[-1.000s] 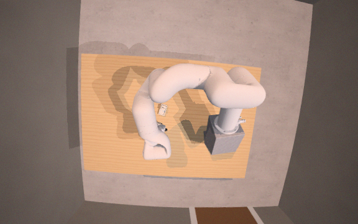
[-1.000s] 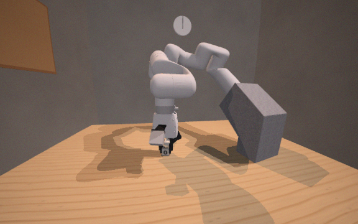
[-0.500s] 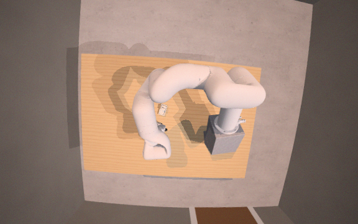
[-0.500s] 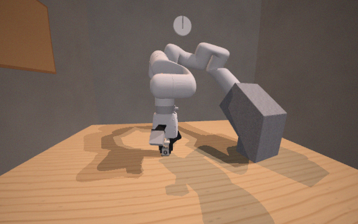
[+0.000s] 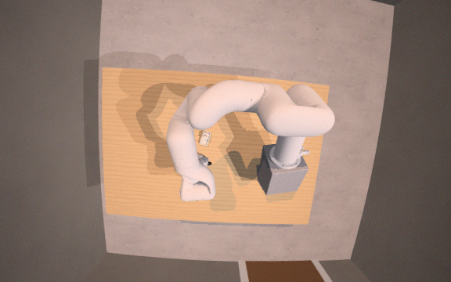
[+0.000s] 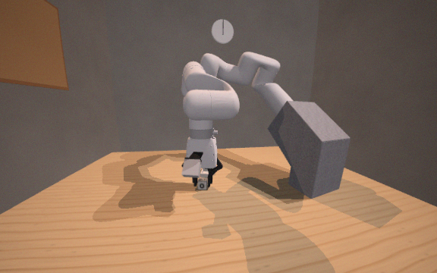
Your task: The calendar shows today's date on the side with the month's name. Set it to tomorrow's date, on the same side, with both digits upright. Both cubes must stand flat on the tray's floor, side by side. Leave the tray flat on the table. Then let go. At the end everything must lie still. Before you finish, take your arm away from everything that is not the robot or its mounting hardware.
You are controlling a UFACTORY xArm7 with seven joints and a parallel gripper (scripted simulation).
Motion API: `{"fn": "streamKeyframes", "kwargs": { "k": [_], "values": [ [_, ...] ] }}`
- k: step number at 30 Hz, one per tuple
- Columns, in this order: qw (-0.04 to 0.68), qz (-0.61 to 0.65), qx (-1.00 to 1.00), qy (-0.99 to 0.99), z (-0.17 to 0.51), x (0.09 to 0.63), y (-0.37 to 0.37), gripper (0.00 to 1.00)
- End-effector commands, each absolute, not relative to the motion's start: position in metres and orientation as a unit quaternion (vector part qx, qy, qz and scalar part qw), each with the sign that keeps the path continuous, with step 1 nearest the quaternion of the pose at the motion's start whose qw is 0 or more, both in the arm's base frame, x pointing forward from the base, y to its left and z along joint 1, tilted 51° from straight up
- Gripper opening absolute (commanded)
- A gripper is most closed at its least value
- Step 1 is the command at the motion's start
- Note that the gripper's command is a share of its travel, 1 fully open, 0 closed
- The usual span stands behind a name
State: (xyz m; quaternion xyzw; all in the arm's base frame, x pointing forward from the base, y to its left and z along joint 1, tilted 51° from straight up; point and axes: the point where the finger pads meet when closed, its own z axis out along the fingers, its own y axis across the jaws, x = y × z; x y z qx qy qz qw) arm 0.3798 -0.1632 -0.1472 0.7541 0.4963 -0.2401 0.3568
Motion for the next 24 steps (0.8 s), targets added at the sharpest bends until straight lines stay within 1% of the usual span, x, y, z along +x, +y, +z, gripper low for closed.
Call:
{"fn": "streamKeyframes", "kwargs": {
  "k": [1, 15, 24],
  "values": [
    [0.357, -0.239, 0.754, 0.497, -0.147, 0.381, -0.161, 0.47],
    [0.357, -0.239, 0.754, 0.497, -0.145, 0.381, -0.159, 0.47],
    [0.357, -0.239, 0.754, 0.497, -0.123, 0.381, -0.131, 0.47]
  ]
}}
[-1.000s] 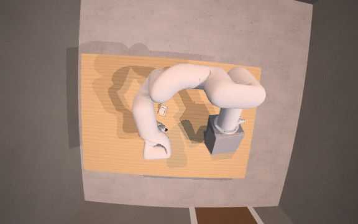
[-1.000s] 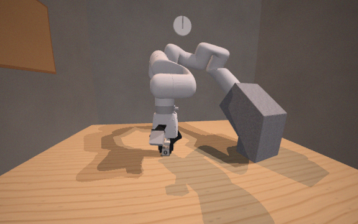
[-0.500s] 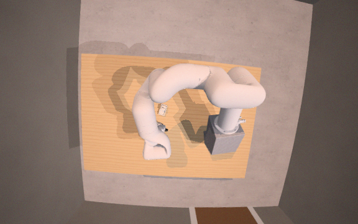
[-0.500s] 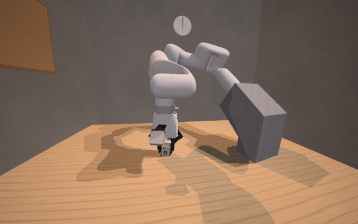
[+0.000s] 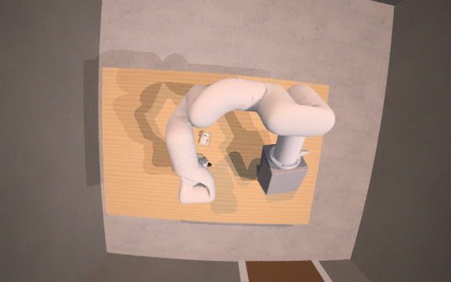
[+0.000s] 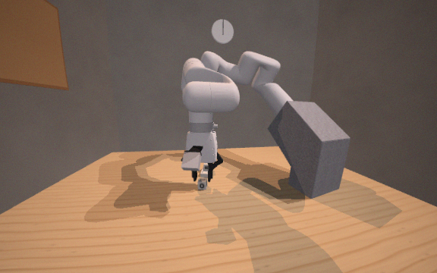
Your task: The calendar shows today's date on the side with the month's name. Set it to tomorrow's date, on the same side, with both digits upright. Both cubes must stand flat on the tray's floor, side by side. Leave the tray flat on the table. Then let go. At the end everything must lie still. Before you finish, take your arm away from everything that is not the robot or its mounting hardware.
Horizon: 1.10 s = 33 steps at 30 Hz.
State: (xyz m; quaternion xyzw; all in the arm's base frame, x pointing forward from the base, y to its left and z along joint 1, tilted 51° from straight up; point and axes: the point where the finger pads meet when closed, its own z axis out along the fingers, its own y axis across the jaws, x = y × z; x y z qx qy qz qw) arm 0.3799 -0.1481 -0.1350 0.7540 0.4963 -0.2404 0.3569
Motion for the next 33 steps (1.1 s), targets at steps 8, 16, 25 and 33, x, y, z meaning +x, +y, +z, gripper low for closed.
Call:
{"fn": "streamKeyframes", "kwargs": {
  "k": [8, 16, 25, 33],
  "values": [
    [0.357, -0.239, 0.754, 0.497, -0.102, 0.381, -0.106, 0.47],
    [0.357, -0.239, 0.754, 0.497, -0.09, 0.381, -0.092, 0.47],
    [0.357, -0.239, 0.754, 0.497, -0.09, 0.381, -0.092, 1.0],
    [0.357, -0.239, 0.754, 0.497, -0.09, 0.381, -0.092, 1.0]
  ]
}}
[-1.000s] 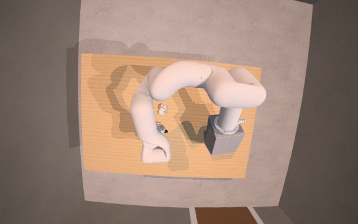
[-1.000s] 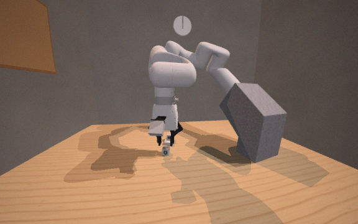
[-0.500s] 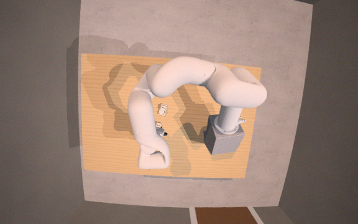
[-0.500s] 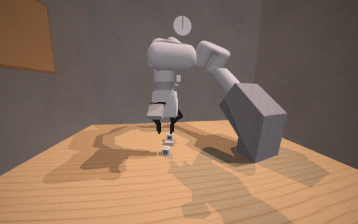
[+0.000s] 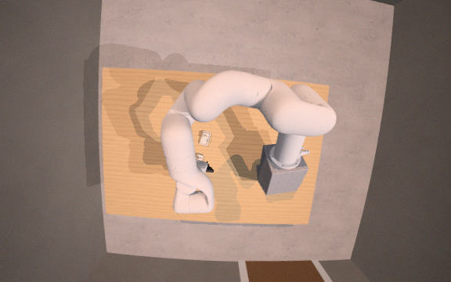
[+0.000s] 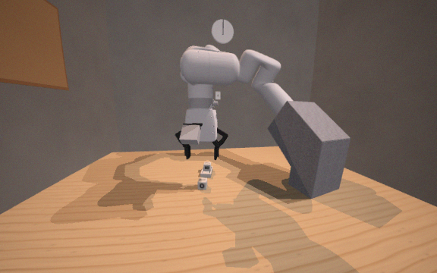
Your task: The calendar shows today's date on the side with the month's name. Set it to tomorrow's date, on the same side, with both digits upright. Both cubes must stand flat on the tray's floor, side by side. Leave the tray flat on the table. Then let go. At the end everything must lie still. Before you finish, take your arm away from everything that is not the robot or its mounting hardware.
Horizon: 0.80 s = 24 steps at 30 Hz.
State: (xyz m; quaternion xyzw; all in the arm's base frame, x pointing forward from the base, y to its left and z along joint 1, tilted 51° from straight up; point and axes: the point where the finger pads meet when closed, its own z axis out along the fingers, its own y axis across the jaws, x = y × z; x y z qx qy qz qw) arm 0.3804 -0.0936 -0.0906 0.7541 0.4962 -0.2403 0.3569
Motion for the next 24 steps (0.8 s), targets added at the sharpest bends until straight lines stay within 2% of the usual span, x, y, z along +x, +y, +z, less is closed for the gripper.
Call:
{"fn": "streamKeyframes", "kwargs": {
  "k": [1, 11, 24],
  "values": [
    [0.357, -0.239, 0.754, 0.497, -0.09, 0.381, -0.092, 1.0],
    [0.359, -0.235, 0.759, 0.49, -0.089, 0.381, -0.092, 1.0],
    [0.396, -0.17, 0.827, 0.362, -0.07, 0.377, -0.108, 1.0]
  ]
}}
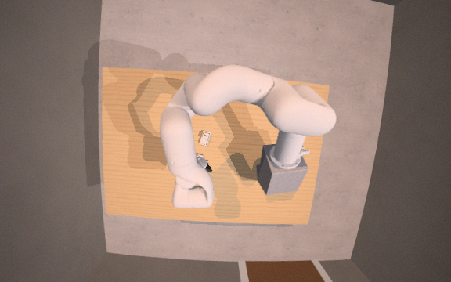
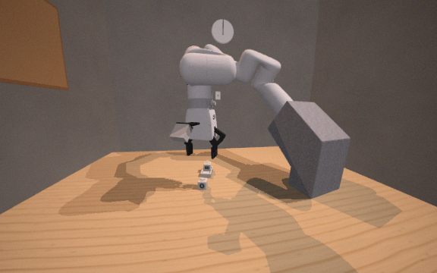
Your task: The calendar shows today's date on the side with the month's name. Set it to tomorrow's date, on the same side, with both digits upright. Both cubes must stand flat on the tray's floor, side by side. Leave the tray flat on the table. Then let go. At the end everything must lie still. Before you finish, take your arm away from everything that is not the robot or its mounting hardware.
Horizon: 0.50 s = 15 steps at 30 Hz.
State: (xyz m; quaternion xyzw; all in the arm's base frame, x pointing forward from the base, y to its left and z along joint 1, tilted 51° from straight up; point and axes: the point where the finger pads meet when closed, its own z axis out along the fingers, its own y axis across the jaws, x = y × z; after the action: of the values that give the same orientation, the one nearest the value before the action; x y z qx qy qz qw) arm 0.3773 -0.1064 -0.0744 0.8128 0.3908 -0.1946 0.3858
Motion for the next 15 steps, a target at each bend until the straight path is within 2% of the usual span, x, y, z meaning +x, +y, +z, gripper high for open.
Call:
{"fn": "streamKeyframes", "kwargs": {
  "k": [1, 15],
  "values": [
    [0.402, -0.156, 0.839, 0.333, -0.066, 0.376, -0.111, 1.0],
    [0.425, -0.077, 0.886, 0.171, -0.044, 0.366, -0.129, 1.0]
  ]
}}
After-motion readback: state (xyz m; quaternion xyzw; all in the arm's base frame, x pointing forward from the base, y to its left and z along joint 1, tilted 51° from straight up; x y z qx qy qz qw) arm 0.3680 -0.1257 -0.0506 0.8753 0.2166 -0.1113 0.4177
